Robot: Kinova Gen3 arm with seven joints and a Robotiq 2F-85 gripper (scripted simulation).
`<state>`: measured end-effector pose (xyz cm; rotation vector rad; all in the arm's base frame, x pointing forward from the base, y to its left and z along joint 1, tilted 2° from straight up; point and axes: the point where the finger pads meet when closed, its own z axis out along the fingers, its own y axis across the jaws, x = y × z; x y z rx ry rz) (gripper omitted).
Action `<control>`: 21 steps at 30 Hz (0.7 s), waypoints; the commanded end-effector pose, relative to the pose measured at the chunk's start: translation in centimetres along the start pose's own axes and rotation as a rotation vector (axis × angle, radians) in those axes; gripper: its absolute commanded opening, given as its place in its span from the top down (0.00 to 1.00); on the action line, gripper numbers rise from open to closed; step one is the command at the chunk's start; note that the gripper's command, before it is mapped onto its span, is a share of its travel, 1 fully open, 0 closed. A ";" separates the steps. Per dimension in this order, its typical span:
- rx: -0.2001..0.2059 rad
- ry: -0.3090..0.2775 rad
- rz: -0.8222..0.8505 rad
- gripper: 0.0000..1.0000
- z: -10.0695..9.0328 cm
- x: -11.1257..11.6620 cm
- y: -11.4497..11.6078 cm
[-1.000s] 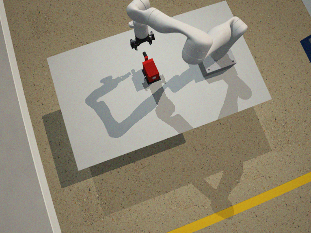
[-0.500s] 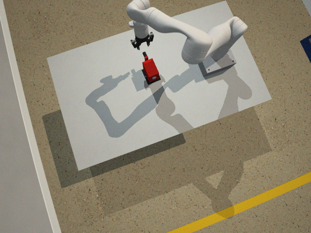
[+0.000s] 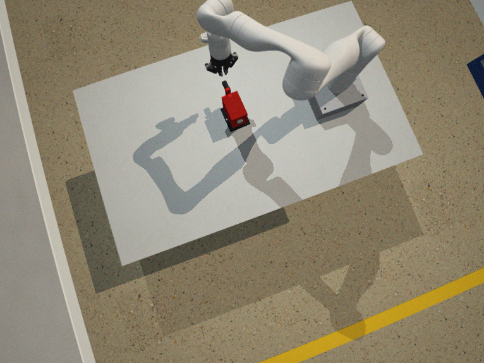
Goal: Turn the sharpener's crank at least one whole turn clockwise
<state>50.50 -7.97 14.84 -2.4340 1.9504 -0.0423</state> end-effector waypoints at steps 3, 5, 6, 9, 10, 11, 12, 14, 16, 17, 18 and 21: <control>0.002 0.000 0.000 1.00 -0.1 0.0 0.0; 0.002 0.000 0.000 1.00 -0.1 0.0 0.0; 0.002 0.000 0.000 1.00 -0.1 0.0 0.0; 0.002 0.000 0.000 1.00 -0.1 0.0 0.0; 0.002 0.000 0.000 1.00 -0.1 0.0 0.0; 0.002 0.000 0.000 1.00 -0.1 0.0 0.0; 0.002 0.000 0.000 1.00 -0.1 0.0 0.0; 0.002 0.000 0.000 1.00 -0.1 0.0 0.0; 0.002 0.000 0.000 1.00 -0.1 0.0 0.0; 0.002 0.000 0.000 1.00 -0.1 0.0 0.0; 0.002 0.000 0.000 0.47 -0.1 0.0 0.0; 0.002 0.000 0.000 0.47 -0.1 0.0 0.0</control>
